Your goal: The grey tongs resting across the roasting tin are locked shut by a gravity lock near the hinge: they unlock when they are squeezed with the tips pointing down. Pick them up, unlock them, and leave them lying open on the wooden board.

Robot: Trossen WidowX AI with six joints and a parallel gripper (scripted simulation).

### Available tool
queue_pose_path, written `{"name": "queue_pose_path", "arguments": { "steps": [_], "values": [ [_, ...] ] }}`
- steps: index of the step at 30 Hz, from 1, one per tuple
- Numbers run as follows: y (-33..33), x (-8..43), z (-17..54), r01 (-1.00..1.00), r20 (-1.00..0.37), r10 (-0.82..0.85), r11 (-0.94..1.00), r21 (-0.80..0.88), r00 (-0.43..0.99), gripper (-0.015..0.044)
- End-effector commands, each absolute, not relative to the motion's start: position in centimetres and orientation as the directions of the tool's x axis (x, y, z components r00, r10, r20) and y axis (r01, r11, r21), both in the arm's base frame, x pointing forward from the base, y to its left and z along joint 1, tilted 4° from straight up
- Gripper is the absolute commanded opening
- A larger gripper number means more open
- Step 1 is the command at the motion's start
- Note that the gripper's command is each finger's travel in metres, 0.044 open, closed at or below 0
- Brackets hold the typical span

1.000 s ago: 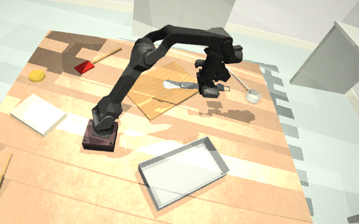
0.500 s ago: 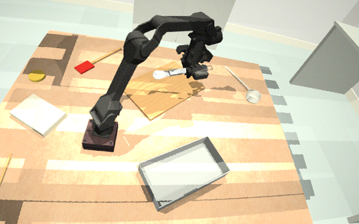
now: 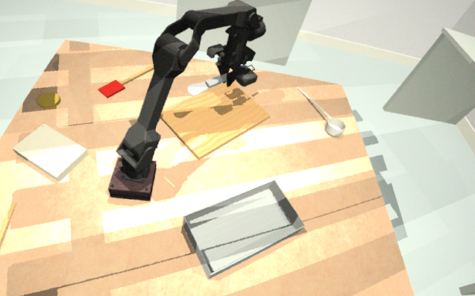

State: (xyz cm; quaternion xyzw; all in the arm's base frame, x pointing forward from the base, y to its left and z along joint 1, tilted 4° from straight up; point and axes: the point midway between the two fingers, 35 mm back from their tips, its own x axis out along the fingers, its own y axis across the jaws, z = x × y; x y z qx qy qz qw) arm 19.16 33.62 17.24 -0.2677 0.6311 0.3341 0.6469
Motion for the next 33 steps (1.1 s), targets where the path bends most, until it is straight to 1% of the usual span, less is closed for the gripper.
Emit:
{"name": "queue_pose_path", "arguments": {
  "steps": [1,7,17,33],
  "values": [
    [33.8,18.7,17.4,-0.785,-0.995,0.096,0.615,0.069,-0.012,-0.0150],
    [34.0,18.8,17.4,-0.788,-0.993,0.115,0.612,0.066,0.006,-0.0150],
    [34.7,19.1,17.4,-0.800,-0.967,0.229,0.597,0.050,0.111,-0.0150],
    [35.3,19.2,17.7,-0.810,-0.873,0.409,0.586,0.027,0.266,-0.0150]
  ]
}}
